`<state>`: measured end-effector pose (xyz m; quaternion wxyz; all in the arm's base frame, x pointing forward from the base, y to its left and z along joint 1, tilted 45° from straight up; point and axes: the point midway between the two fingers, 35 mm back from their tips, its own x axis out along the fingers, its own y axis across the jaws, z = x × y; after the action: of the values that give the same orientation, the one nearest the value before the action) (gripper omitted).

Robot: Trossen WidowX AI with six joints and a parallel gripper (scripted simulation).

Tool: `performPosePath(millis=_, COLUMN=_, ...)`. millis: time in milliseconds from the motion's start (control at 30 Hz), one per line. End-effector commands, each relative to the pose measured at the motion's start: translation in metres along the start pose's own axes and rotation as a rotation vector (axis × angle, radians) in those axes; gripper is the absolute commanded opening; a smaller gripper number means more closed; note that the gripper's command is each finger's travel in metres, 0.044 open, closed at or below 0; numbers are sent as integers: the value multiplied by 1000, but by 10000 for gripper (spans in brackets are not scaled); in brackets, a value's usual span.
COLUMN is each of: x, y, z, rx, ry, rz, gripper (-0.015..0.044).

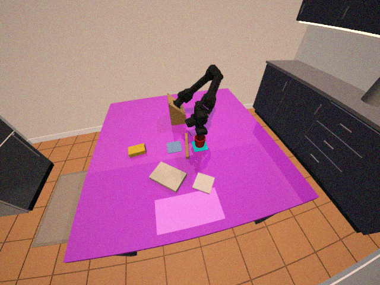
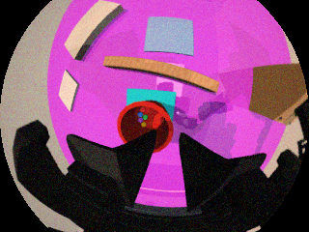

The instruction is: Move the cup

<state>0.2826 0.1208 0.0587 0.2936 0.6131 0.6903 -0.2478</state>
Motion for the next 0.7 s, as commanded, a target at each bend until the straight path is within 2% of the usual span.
performPosePath(millis=0, x=-7, y=1, z=0, rx=-7, ry=1, rz=7, gripper=128)
performPosePath(millis=133, x=-10, y=-1, z=1, rx=-7, ry=2, rz=7, gripper=128)
performPosePath(millis=533, x=-13, y=-1, z=1, rx=-1, ry=0, rz=2, gripper=440)
performPosePath(millis=667, x=-30, y=0, z=2, rx=-2, ry=-2, rz=4, gripper=440)
